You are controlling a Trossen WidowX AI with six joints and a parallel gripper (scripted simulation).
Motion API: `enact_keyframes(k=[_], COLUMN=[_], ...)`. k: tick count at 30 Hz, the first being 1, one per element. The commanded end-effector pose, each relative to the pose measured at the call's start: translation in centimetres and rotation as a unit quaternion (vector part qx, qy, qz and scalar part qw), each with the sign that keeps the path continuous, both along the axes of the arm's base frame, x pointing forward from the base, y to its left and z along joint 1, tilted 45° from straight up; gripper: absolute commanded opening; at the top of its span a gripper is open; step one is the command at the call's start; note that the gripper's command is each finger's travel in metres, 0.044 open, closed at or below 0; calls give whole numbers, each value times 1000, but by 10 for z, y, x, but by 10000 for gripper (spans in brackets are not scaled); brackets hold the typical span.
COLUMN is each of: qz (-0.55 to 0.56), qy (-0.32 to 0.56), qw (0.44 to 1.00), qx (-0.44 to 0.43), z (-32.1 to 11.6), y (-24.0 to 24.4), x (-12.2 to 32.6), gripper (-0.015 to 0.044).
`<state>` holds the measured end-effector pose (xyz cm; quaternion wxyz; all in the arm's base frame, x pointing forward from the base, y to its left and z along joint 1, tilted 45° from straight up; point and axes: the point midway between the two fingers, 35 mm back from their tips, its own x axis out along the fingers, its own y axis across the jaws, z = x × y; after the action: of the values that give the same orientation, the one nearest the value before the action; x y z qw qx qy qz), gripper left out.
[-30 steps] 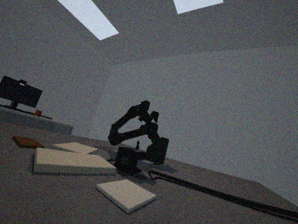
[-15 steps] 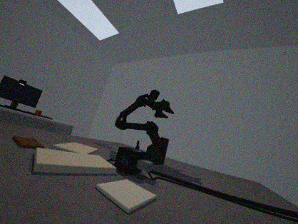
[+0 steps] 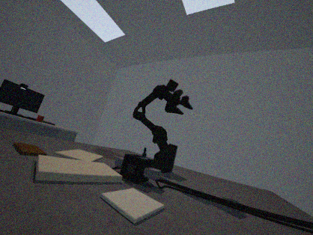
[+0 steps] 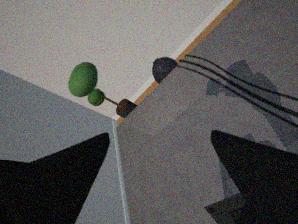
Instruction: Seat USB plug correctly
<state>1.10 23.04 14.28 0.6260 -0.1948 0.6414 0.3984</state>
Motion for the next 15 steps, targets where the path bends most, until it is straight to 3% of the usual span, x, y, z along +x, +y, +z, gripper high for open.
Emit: enact_keyframes(k=[1,7,15], qz=[-245,-469,-681], qy=[-34,-77,-155], qw=[964,863,671], qx=[-97,-171,-248], z=[-25,-53,-99], y=[8,-2,-48], x=[70,141,228], gripper=[440,440,440])
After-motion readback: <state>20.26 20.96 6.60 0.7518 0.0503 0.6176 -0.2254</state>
